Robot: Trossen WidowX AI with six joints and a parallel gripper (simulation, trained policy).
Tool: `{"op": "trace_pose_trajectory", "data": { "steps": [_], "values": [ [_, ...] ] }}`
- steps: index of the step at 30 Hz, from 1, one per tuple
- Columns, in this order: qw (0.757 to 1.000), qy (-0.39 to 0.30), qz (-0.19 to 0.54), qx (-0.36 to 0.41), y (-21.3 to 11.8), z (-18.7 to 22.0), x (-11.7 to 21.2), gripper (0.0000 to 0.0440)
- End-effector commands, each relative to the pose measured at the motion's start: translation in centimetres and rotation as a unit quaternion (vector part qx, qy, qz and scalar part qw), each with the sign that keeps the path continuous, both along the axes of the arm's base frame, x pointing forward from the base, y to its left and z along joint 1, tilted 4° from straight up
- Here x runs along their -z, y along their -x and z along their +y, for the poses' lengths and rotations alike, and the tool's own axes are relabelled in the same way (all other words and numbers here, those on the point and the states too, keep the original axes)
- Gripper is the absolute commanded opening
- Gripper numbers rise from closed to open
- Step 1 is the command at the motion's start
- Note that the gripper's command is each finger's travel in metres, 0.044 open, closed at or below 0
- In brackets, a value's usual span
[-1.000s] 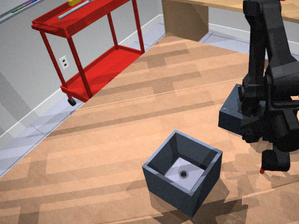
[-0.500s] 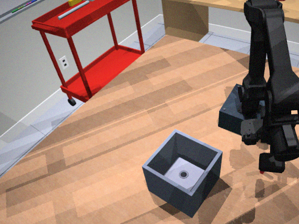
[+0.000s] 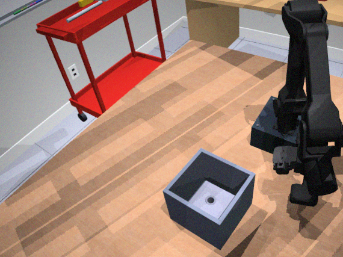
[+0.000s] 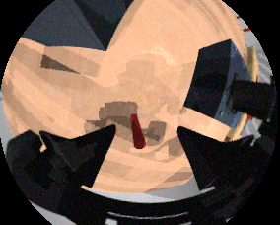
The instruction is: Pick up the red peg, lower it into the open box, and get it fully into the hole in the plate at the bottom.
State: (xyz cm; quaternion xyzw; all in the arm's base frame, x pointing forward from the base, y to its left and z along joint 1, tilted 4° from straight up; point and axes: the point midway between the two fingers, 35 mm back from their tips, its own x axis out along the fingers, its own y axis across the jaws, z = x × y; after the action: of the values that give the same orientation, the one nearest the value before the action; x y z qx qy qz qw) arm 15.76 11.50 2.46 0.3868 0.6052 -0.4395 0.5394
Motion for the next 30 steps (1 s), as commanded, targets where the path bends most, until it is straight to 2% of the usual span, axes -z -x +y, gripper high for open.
{"op": "trace_pose_trajectory", "data": {
  "steps": [1, 3, 17, 30],
  "values": [
    [1.000, 0.007, 0.000, 0.007, 0.1, -0.3, 1.0, 0.0412],
    [1.000, 0.005, -0.003, 0.009, 0.0, -0.2, 1.4, 0.0379],
    [1.000, -0.016, -0.009, -0.016, -1.0, 1.1, 3.5, 0.0036],
    [0.997, -0.058, -0.046, 0.012, -2.5, 2.1, 0.7, 0.0005]
  ]
}}
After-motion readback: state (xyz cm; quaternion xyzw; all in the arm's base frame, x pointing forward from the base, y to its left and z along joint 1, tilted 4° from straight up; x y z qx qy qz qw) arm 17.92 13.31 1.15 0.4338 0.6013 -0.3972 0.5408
